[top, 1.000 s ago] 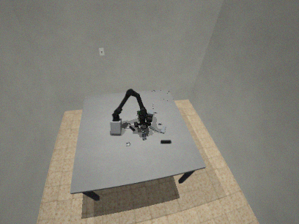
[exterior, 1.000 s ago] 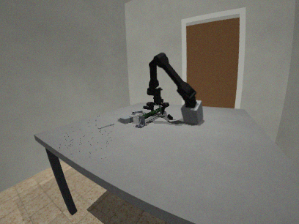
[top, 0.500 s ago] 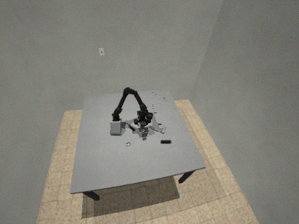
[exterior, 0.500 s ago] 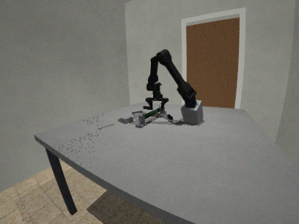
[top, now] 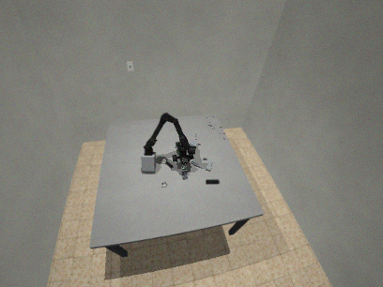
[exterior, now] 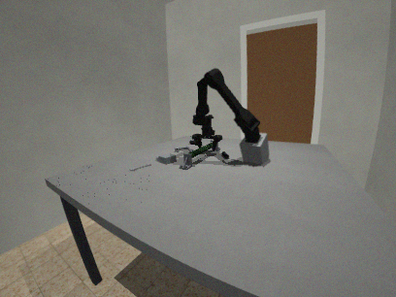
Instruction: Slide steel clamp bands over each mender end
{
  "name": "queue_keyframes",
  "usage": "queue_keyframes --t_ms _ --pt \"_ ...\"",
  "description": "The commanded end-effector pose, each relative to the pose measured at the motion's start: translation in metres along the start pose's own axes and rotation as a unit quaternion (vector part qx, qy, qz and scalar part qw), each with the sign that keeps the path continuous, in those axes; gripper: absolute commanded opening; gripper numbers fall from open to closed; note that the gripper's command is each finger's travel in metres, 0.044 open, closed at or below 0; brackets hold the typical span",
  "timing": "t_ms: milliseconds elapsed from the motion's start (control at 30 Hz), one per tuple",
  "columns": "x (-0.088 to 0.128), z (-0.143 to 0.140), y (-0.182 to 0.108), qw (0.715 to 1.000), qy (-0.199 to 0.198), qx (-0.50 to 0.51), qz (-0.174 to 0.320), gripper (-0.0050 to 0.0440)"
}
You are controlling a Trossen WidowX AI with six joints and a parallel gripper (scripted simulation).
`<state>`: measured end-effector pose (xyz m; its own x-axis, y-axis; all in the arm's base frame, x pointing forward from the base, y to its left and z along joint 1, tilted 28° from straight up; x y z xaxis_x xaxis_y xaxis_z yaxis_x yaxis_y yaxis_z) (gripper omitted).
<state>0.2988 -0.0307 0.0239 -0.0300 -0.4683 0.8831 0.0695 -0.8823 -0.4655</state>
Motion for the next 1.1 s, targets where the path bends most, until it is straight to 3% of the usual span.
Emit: queue_keyframes --t_ms 0,333,667,1067 --pt "-0.0113 -0.0039 0.0008 1.0 -0.006 -0.005 0.002 0.044" --pt "-0.0113 -0.0039 0.0008 1.0 -0.006 -0.005 0.002 0.044" --pt "-0.0113 -0.0039 0.0008 1.0 -0.006 -0.005 0.002 0.02" --pt "-0.0113 -0.0039 0.0008 1.0 -0.006 -0.005 0.002 0.015"
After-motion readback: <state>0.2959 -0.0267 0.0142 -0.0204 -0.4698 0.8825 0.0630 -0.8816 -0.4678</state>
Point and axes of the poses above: the point midway between the two fingers, 35 mm back from their tips, its own x axis back along the fingers, its own z axis across the jaws, y = z × x, the point moved 10 cm from there along x, back along the fingers, and after that the axes turned 5 degrees about -x, right-handed, at the moved point
